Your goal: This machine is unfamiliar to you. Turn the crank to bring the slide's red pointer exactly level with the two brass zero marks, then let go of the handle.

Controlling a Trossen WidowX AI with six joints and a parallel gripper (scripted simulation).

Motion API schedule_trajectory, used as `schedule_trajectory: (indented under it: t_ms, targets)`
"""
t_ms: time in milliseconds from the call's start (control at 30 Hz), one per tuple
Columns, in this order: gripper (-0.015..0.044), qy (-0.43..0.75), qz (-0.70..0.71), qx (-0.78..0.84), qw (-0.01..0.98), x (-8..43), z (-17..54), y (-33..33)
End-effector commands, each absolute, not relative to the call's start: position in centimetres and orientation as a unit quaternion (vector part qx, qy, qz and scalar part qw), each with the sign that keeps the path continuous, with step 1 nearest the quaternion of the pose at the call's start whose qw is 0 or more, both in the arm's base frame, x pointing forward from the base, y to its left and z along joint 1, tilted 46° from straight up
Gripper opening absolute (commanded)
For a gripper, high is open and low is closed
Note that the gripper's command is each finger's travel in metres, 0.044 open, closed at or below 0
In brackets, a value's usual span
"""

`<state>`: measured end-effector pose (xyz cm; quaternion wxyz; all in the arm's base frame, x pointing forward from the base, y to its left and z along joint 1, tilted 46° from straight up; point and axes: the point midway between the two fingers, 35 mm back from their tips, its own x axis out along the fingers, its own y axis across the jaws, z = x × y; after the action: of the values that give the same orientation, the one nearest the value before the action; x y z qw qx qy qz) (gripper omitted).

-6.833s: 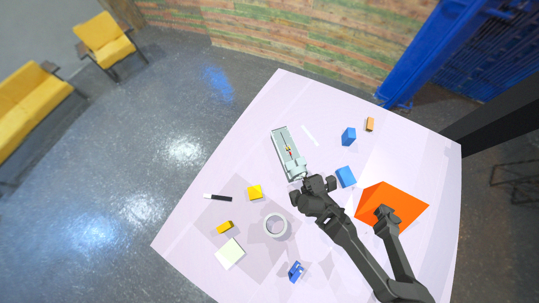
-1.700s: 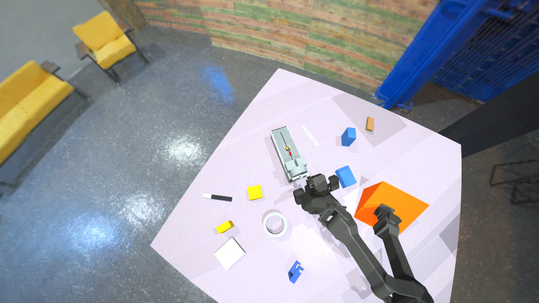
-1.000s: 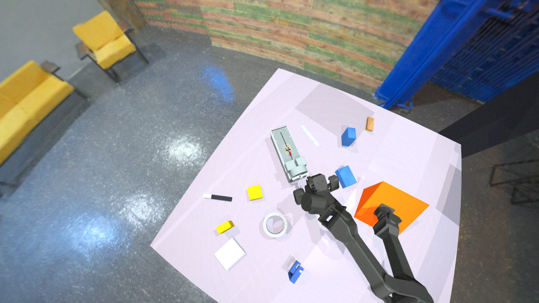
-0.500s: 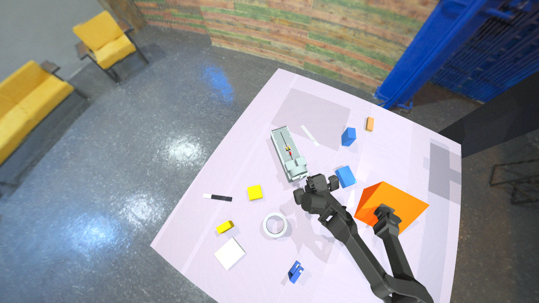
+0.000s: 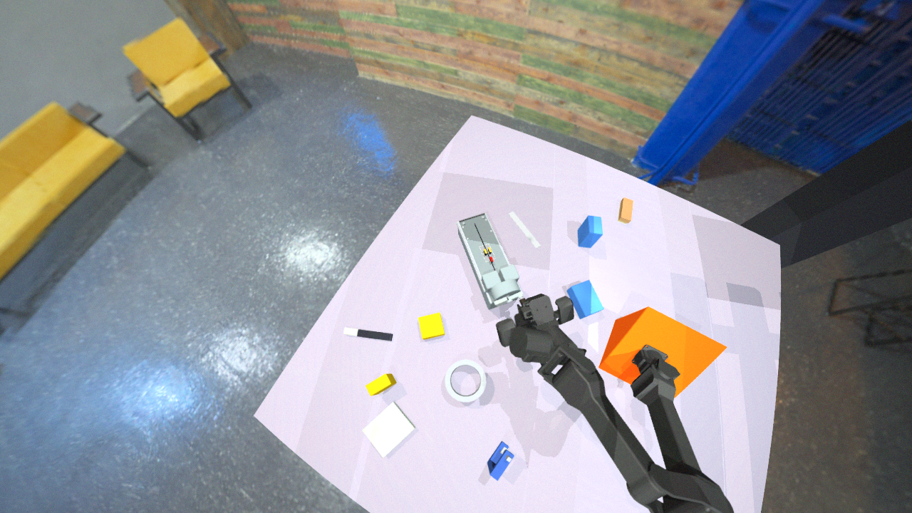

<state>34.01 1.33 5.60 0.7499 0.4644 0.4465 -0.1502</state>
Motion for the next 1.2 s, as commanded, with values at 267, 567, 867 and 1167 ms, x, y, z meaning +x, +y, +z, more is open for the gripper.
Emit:
schedule_trajectory:
  t_ms: [267,567,867,1167]
  targets:
    - [0.0368,0.446,-0.150,0.464,0.750,34.0,5.6,1.3]
    - [0.0440,0.447,-0.151,0.464,0.750,34.1,7.1,-0.3]
    - [0.0440,0.446,-0.151,0.463,0.751,34.0,9.4,-2.7]
    - [0.0440,0.449,-0.157,0.462,0.749,34.0,13.4,-7.4]
